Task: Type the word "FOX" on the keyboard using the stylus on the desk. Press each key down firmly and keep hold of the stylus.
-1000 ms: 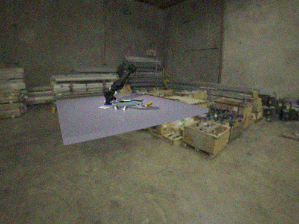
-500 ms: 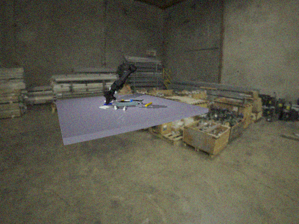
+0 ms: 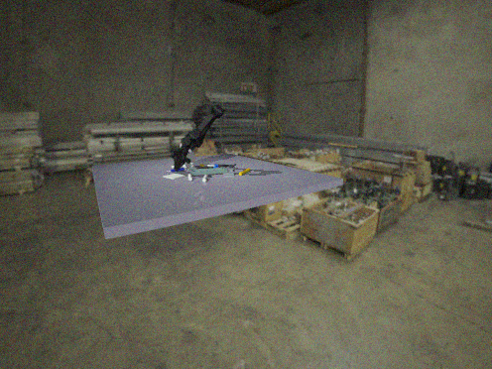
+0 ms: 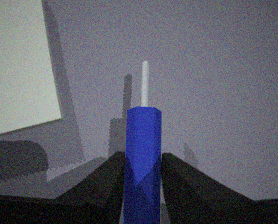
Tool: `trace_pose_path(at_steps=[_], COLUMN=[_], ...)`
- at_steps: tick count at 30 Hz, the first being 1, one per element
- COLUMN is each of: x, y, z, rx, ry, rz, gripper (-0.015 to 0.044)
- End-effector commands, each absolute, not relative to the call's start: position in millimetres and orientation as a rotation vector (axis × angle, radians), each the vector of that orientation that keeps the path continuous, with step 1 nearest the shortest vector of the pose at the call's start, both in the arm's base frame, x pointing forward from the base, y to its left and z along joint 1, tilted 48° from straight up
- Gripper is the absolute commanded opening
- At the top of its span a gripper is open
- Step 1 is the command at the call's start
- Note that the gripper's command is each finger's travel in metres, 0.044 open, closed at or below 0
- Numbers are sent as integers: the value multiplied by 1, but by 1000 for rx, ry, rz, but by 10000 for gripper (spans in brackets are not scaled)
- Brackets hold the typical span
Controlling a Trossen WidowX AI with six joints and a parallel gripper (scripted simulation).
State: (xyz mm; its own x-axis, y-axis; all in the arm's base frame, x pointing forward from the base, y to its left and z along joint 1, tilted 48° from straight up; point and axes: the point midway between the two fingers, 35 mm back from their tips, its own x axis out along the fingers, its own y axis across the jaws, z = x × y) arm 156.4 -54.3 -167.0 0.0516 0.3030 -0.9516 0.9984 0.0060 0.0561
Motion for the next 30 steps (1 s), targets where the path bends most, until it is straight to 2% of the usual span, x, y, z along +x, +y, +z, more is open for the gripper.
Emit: trace_pose_path(at_steps=[1,15,30], x=[161,157,219], y=[-69,-84,-88], z=[-158,-142,-119], rx=[1438,1438,894], ry=[1379,1386,1589], rz=[-992,-992,-569], gripper=[0,0,0])
